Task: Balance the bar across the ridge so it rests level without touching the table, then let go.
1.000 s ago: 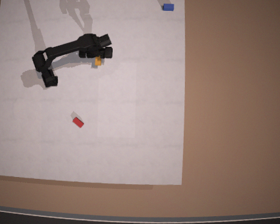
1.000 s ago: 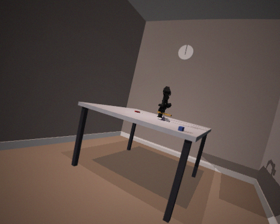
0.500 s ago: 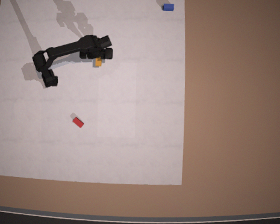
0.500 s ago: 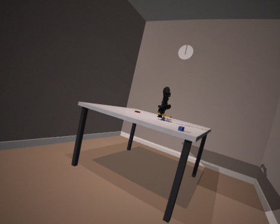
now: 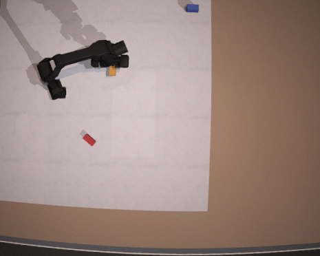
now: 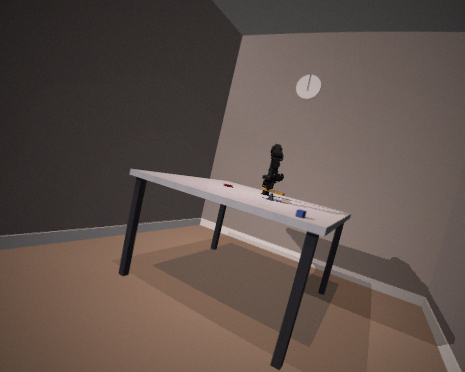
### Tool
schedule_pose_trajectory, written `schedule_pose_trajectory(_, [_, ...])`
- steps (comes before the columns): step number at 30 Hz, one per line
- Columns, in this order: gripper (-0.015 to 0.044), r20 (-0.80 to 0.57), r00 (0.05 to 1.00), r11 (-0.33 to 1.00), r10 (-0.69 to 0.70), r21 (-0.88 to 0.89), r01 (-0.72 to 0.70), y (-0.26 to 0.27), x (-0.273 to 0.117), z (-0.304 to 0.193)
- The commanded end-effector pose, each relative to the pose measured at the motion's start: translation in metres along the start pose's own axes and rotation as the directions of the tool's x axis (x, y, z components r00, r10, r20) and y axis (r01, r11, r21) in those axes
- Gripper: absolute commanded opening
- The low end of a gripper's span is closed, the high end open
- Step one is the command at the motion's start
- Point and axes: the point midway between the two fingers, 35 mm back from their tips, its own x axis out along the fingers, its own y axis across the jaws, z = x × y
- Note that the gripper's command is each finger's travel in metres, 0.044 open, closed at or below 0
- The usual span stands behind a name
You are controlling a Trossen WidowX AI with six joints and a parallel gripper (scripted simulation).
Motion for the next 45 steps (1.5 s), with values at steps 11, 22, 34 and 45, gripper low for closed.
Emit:
schedule_pose_trajectory(11, [0.0, 0.004, 1.0, 1.0, 0.0, 0.003, 0.0, -0.0002, 0.0013, 0.0006])
schedule_pose_trajectory(22, [0.0, 0.004, 1.0, 1.0, 0.0, 0.003, 0.0, -0.0002, 0.0022, 0.0006])
schedule_pose_trajectory(34, [0.0, 0.004, 1.0, 1.0, 0.0, 0.003, 0.0, -0.0002, 0.0032, 0.0007])
schedule_pose_trajectory(45, [0.0, 0.004, 1.0, 1.0, 0.0, 0.003, 0.0, -0.0001, 0.0042, 0.0007])
